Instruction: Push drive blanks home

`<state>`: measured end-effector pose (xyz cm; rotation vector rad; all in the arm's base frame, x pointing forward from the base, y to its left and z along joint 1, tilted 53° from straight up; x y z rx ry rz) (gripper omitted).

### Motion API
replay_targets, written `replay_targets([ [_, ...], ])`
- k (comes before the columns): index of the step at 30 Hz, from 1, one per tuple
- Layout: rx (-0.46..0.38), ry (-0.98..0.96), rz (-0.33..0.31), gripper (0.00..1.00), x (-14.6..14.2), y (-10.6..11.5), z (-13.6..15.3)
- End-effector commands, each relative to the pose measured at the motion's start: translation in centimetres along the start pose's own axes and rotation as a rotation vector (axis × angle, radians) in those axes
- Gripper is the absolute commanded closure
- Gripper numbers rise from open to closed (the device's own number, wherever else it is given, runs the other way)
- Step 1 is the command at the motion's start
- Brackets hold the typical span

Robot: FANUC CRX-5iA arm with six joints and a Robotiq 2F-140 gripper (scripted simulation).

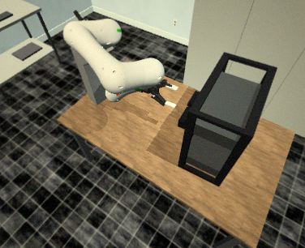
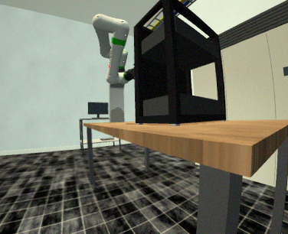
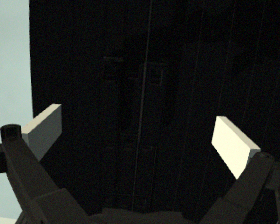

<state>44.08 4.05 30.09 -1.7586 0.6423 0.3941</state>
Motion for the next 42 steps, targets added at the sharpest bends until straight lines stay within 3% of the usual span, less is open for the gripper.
replay_targets([
  [1,0.0,0.0,0.0,0.0,-0.01,0.0,0.0],
  [30,0.0,0.0,0.0,0.0,-0.01,0.0,0.0],
  [31,0.0,0.0,0.0,1.0,-0.01,0.0,0.0],
  [42,0.0,0.0,0.0,1.0,-0.01,0.0,0.0],
])
Point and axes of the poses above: the point where the finger pads meet when closed, its own y axis back along the fingers, its own x axis across the jaws, z = x × y, the point moved 6 cm from there along y, back along the fingers, and after that the axes turned 8 degrees about y, right-handed, at the moved point
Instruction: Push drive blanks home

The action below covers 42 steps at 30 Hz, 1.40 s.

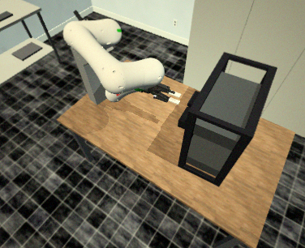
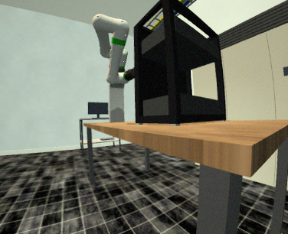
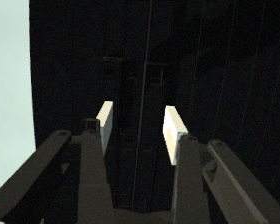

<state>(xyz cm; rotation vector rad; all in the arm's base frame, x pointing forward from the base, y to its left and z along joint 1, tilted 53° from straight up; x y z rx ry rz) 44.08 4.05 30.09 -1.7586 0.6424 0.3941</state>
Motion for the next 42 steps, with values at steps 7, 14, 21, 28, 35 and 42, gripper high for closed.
replay_targets([
  [7,0.0,0.0,0.0,1.0,0.0,0.0,0.0],
  [14,0.0,0.0,0.0,1.0,0.0,0.0,0.0],
  [21,0.0,0.0,0.0,1.0,0.0,0.0,0.0],
  [28,0.0,0.0,0.0,1.0,1.4,-1.2,0.8],
  [35,0.0,0.0,0.0,1.0,1.8,-1.9,1.1],
  [42,0.0,0.0,0.0,1.0,1.8,-5.0,1.1],
])
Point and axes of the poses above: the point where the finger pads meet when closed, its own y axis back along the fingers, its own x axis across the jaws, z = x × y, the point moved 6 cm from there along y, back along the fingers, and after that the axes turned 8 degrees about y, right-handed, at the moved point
